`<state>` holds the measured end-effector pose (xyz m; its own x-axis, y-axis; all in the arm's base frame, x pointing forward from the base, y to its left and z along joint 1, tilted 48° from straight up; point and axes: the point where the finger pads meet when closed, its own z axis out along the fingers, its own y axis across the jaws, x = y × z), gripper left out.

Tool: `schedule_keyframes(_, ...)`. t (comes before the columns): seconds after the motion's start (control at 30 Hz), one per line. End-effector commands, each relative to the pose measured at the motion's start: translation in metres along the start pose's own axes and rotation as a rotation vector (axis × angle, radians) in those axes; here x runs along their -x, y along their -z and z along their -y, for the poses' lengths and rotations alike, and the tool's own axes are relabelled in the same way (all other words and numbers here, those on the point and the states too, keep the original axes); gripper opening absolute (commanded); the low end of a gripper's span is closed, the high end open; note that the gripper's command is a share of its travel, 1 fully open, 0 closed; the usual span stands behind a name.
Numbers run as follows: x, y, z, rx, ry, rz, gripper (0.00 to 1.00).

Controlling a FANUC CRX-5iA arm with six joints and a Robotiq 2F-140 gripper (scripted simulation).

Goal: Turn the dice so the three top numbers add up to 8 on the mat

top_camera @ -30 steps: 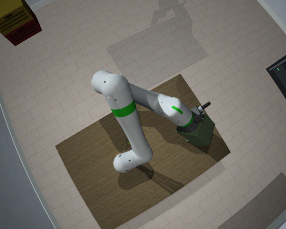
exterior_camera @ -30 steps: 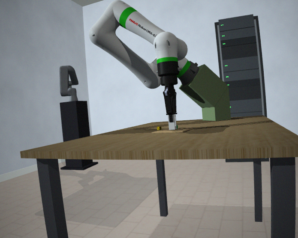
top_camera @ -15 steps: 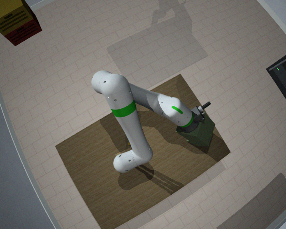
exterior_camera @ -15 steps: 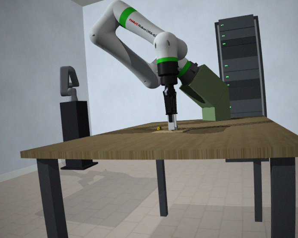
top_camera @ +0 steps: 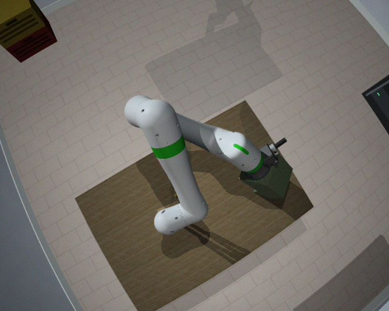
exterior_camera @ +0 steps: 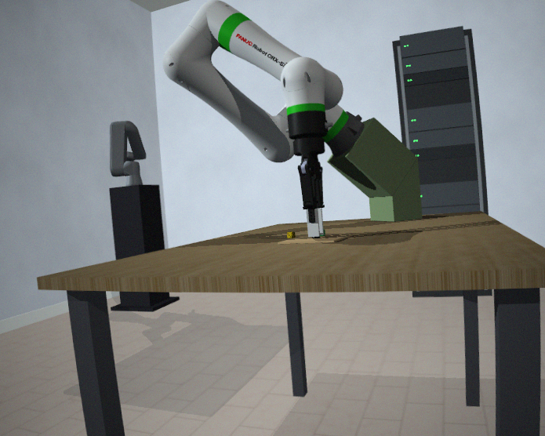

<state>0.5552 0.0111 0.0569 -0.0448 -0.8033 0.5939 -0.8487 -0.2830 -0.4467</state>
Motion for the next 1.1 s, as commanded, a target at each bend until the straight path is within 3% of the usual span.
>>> schedule_keyframes(0.0,0.0,0.005,0.0,0.0,0.0,0.0,0.19)
schedule_keyframes(0.13,0.0,0.016,0.0,0.0,0.0,0.0,0.19)
schedule_keyframes(0.53,0.0,0.076,0.0,0.0,0.0,0.0,0.19)
schedule_keyframes(0.87,0.0,0.087,0.0,0.0,0.0,0.0,0.19)
schedule_keyframes(0.9,0.0,0.087,0.0,0.0,0.0,0.0,1.0)
schedule_keyframes(1.07,0.0,0.087,0.0,0.0,0.0,0.0,1.0)
